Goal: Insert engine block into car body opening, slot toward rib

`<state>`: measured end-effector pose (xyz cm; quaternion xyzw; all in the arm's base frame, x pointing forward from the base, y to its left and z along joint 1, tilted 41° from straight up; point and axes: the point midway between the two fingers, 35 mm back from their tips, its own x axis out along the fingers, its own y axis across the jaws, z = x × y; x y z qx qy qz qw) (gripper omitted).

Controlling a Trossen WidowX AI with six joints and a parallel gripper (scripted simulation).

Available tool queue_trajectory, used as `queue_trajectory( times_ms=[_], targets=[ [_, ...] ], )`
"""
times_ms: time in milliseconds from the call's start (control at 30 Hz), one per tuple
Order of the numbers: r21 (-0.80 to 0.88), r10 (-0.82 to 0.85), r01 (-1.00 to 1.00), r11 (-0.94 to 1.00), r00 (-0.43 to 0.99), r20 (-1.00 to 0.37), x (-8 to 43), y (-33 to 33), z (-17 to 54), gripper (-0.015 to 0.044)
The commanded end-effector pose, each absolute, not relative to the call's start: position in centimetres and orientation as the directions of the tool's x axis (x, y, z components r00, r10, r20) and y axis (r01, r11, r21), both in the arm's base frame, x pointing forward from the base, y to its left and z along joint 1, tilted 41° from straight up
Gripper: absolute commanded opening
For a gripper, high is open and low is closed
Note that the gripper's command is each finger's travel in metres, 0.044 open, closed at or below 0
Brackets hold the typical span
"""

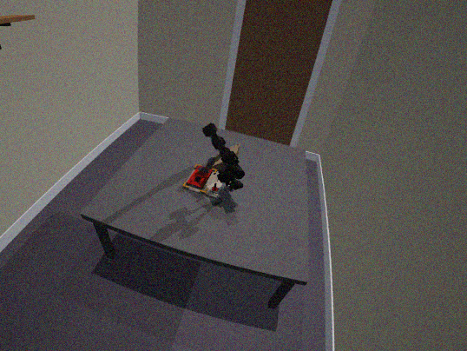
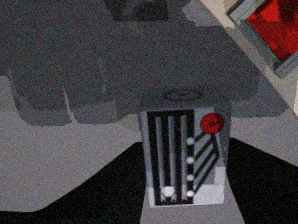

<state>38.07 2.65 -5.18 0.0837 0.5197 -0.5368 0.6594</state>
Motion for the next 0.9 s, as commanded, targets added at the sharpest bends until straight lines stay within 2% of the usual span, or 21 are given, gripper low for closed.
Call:
queue_trajectory(
  times_ms=[0, 433, 867],
  targets=[
    [-0.51, -0.617, 0.686, 0.519, -0.111, -0.779, 38.4, 3.1, -4.8, 0.0],
    [-0.618, -0.617, 0.303, 0.725, -0.112, -0.779, 38.5, 3.7, -4.2, 0.0],
    [-0.603, -0.617, -0.14, 0.786, -0.114, -0.778, 38.7, 4.3, -3.5, 0.0]
  ],
)
